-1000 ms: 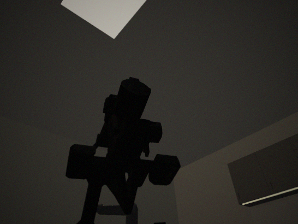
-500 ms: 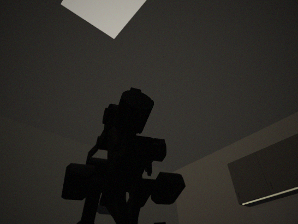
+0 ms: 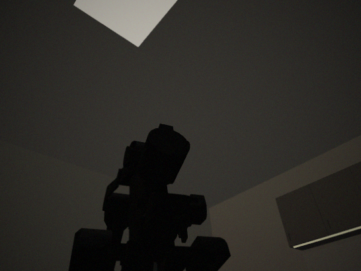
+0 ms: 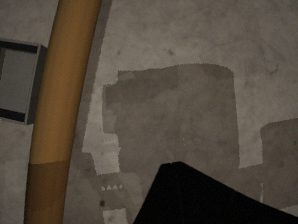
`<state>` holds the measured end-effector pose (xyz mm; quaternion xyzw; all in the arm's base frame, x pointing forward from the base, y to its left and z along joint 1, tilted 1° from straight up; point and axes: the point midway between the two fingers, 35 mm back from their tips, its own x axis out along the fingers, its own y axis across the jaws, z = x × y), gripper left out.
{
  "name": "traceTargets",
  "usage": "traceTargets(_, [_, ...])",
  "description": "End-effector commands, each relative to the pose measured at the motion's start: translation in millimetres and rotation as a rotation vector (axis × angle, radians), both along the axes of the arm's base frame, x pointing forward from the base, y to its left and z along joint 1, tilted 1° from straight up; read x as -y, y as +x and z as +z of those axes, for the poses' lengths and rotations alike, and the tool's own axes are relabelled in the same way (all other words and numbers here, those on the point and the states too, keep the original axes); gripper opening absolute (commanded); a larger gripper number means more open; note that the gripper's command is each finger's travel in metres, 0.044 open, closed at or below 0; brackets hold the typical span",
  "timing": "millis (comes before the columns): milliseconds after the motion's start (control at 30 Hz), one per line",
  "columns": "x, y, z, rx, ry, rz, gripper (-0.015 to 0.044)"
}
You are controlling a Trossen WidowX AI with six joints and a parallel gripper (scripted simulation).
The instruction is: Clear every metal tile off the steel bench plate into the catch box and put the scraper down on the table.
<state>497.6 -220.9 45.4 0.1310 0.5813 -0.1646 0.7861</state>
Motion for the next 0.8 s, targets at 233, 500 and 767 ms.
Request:
traceTargets(233, [-1.9,-1.9,-34.0,-0.025,0.011,0.008,0.0])
traceTargets(500, [-3.5,-0.3,-37.9,-0.025,0.011,0.008,0.0])
traceTargets(767, [-8.7,5.3,-37.6,-0.018,0.009,0.009,0.0])
